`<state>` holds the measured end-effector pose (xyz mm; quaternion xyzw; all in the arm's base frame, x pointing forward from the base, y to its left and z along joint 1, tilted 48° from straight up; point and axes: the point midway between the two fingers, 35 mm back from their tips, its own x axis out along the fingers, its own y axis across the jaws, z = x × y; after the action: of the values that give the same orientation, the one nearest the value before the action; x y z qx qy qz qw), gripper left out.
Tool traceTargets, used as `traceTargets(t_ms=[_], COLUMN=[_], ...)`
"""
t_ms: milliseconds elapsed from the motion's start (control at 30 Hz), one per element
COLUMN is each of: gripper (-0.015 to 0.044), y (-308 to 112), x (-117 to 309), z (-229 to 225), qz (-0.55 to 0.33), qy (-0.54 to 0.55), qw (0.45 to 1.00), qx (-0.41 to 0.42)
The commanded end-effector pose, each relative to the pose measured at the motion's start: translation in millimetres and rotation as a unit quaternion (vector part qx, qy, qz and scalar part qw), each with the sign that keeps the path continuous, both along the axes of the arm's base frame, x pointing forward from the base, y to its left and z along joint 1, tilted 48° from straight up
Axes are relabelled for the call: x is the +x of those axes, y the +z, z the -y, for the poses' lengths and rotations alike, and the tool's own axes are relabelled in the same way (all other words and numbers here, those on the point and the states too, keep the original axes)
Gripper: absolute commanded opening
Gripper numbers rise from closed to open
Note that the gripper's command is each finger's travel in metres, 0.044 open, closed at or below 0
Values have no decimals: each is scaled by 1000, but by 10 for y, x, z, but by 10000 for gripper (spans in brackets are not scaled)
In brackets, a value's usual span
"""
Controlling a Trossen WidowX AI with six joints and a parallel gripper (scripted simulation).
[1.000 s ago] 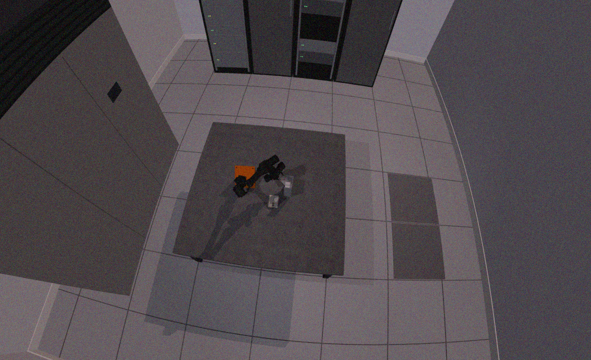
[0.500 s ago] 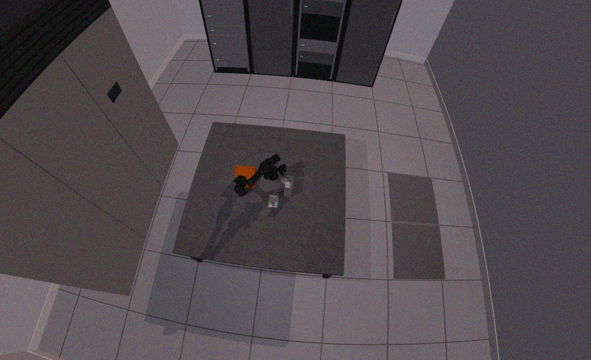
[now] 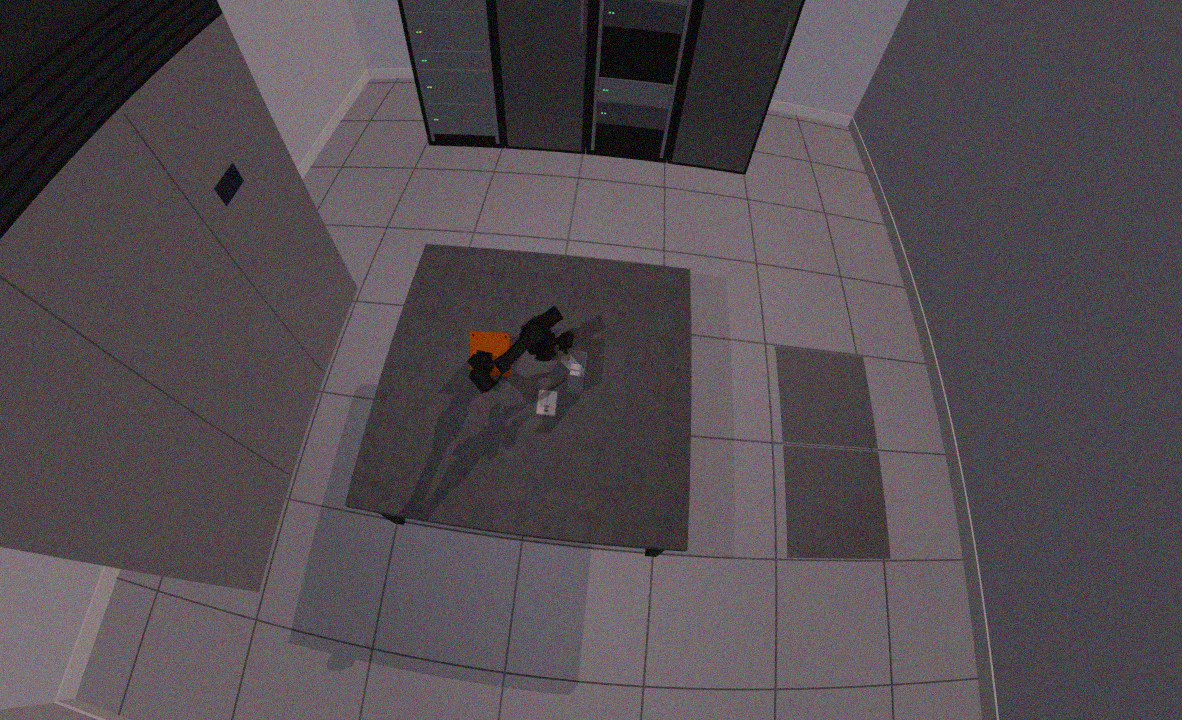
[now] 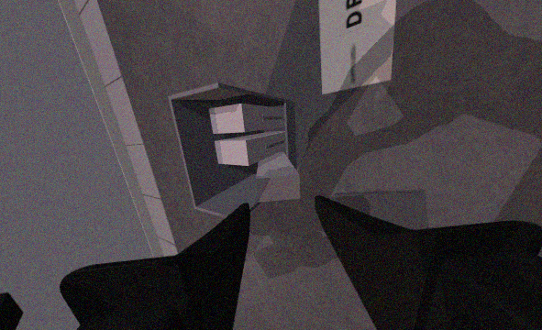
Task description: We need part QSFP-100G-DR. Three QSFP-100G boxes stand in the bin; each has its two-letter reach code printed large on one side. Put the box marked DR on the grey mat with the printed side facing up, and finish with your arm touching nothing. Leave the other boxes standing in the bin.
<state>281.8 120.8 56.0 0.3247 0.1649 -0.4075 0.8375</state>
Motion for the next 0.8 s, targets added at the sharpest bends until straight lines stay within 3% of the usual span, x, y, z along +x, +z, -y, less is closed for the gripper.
traceTargets(t_ms=[0, 767], gripper=[240, 240], y=[-29, -217], x=[23, 243], z=[6, 218], qz=[1, 2], qy=[-3, -3], qw=[1000, 1000], qx=[5, 4])
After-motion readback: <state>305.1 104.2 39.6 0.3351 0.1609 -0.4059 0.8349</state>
